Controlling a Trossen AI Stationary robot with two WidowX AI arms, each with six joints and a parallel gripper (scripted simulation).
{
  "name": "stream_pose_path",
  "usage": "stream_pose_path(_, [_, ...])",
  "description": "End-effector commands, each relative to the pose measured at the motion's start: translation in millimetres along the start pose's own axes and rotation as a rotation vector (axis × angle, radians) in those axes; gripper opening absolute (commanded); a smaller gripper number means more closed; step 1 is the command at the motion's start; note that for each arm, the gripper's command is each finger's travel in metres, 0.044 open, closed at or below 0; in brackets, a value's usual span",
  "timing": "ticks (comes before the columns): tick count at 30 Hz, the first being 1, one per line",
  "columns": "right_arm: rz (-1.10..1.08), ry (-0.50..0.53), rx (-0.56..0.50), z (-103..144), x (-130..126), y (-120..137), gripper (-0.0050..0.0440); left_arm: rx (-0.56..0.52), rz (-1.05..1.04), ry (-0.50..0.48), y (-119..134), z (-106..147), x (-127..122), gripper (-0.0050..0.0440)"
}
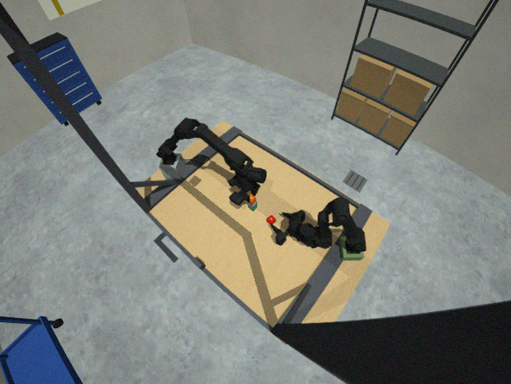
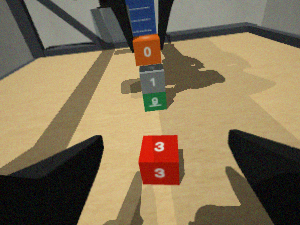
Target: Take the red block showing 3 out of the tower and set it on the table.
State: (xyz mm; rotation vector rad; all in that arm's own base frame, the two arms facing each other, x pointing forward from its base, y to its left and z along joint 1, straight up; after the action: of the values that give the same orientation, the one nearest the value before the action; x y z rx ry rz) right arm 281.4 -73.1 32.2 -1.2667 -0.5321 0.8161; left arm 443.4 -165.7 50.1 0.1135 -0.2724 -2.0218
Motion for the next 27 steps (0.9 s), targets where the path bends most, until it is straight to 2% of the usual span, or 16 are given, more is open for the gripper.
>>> stream_pose_path(1, [-0.009,-0.001,-0.013,1,1,-4,0.0400,0.049,-0.002,0.007,8,18,0,-0.0050])
stream_pose_path(10, [-0.009,-0.001,-0.013,1,1,-4,0.0400,0.049,-0.002,0.007,9,18,0,-0.0050])
stream_pose_path(27, [-0.009,-0.001,-0.013,1,1,-4,0.0400,0.049,-0.002,0.007,8,1,-3,-0.0050])
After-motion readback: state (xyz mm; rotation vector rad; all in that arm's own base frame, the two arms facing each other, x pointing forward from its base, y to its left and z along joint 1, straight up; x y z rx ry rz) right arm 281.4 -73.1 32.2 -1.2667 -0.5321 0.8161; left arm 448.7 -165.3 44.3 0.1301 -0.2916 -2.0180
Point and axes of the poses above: on each arm, the point midway between the two fingers, 35 mm back from their tips, its own z axis back along the fingers, its own x axis across the jaws, y = z × x, the point moved 6 cm from there along z, back along the fingers, and after that the axes turned 8 degrees about z, right-handed, at the moved point
